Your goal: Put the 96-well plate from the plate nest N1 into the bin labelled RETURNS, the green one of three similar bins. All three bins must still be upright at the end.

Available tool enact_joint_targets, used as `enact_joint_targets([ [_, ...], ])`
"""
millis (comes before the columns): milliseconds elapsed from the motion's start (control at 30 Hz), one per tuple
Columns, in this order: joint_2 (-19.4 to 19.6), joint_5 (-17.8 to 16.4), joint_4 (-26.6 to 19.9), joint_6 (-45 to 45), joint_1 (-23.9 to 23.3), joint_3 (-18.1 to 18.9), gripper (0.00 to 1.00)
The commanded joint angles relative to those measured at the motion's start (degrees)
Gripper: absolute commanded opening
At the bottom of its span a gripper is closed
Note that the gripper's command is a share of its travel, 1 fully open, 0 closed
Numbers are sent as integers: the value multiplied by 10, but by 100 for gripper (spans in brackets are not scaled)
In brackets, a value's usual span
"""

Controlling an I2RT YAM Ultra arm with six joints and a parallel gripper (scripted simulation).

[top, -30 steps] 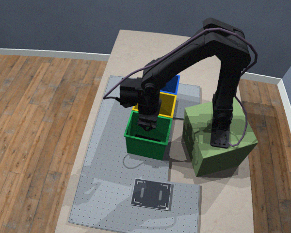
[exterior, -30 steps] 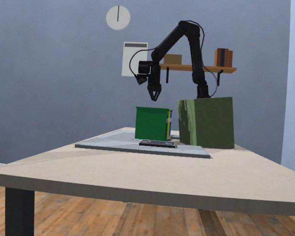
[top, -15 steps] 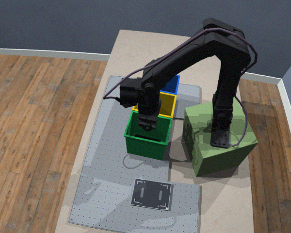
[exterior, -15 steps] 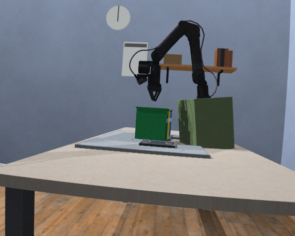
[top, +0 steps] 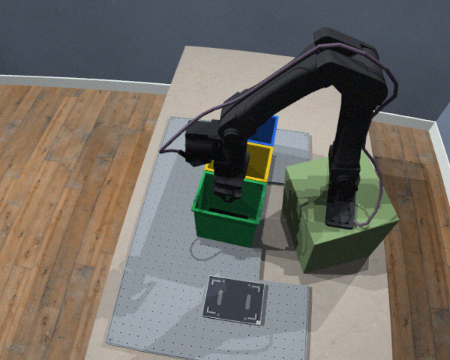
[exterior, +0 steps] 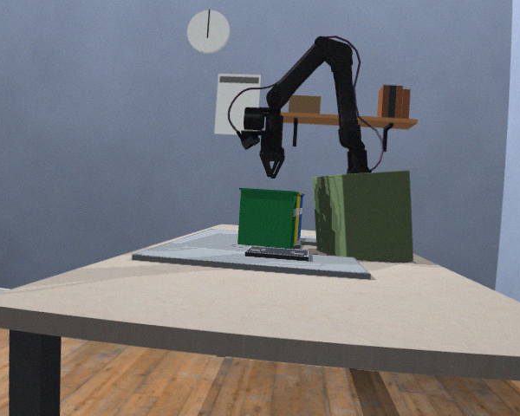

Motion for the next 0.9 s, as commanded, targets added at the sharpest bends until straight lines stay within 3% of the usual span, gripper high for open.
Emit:
enact_joint_targets([
  [0,-4,-1,5,-2,-6,3,82],
  [233,-4,-1,5,-2,-6,3,82],
  [567,-31,10,17,72,70,-15,82],
  [867,-13,20,0,124,123,-5,82],
])
